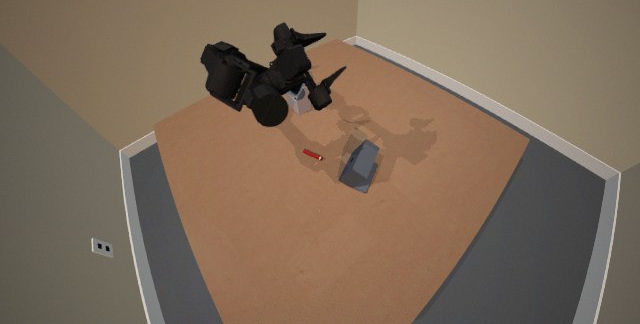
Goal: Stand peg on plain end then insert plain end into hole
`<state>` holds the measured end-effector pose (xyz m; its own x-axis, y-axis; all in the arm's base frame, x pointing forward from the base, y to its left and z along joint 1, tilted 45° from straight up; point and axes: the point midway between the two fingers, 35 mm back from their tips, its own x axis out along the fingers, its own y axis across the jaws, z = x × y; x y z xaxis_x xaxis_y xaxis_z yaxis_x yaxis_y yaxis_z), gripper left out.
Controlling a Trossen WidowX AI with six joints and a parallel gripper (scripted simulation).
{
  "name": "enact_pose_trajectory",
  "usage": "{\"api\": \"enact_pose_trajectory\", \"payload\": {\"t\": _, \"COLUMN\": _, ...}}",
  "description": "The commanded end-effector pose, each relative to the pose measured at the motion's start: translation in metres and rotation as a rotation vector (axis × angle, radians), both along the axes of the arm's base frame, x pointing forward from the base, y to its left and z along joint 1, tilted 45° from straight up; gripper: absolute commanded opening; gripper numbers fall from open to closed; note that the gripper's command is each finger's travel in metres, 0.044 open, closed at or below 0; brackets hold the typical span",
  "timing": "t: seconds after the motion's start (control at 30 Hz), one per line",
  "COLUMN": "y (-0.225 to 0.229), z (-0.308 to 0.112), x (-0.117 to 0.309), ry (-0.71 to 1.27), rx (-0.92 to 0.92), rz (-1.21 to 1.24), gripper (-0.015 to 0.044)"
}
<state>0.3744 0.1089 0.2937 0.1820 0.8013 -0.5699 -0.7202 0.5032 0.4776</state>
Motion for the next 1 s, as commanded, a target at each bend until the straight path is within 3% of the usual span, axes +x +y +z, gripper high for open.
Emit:
{"api": "enact_pose_trajectory", "payload": {"t": 0.0, "y": 0.000, "z": -0.001, "x": 0.000, "ry": 0.002, "rx": -0.005, "rz": -0.002, "gripper": 0.0426}}
{"api": "enact_pose_trajectory", "payload": {"t": 0.97, "y": -0.114, "z": -0.179, "x": -0.016, "ry": 0.280, "rx": -0.877, "rz": -0.301, "gripper": 0.0440}}
